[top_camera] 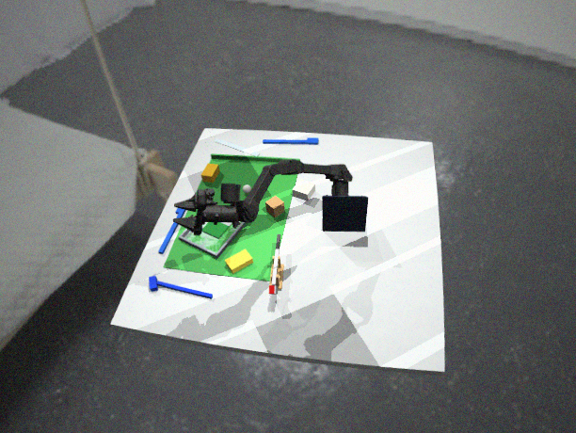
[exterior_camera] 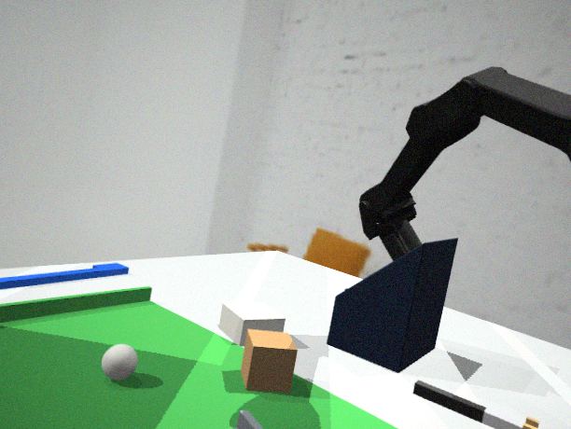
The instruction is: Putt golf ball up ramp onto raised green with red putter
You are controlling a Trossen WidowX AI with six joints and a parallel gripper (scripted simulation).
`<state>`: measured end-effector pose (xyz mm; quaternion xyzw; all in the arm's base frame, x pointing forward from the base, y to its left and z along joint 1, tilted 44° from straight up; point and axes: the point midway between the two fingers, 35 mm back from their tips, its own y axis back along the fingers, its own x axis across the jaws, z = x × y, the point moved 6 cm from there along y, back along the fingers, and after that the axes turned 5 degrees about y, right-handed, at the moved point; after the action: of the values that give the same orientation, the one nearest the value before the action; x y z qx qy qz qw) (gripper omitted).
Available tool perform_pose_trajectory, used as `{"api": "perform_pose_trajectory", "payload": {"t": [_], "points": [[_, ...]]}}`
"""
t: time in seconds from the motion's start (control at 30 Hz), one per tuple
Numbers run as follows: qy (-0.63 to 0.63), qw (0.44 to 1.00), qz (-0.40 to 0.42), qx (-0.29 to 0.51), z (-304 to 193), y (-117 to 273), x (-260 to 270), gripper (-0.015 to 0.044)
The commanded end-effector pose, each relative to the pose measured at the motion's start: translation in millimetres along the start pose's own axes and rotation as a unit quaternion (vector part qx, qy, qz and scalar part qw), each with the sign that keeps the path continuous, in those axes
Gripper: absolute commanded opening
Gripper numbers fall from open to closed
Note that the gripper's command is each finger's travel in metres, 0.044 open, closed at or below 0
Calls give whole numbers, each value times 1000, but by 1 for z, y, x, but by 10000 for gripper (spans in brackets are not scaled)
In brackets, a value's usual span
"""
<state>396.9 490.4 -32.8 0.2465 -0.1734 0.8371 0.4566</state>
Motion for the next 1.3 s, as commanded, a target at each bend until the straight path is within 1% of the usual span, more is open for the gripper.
{"api": "perform_pose_trajectory", "payload": {"t": [0.0,0.03,0.13,0.23,0.37,0.5,0.67,0.87,1.03,1.2,1.27], "points": [[5,1000,-3,3,0,0,-1,426],[21,1000,-10,12,0,0,-4,440],[111,990,-52,65,-2,4,-23,440],[203,967,-88,128,-2,13,-44,440],[317,915,-122,218,1,32,-72,440],[416,842,-139,314,6,59,-100,440],[514,726,-135,435,19,104,-131,440],[589,561,-92,575,43,170,-161,440],[609,413,-25,677,67,233,-178,440],[590,265,68,760,95,300,-186,440],[579,227,96,777,103,317,-186,440]]}}
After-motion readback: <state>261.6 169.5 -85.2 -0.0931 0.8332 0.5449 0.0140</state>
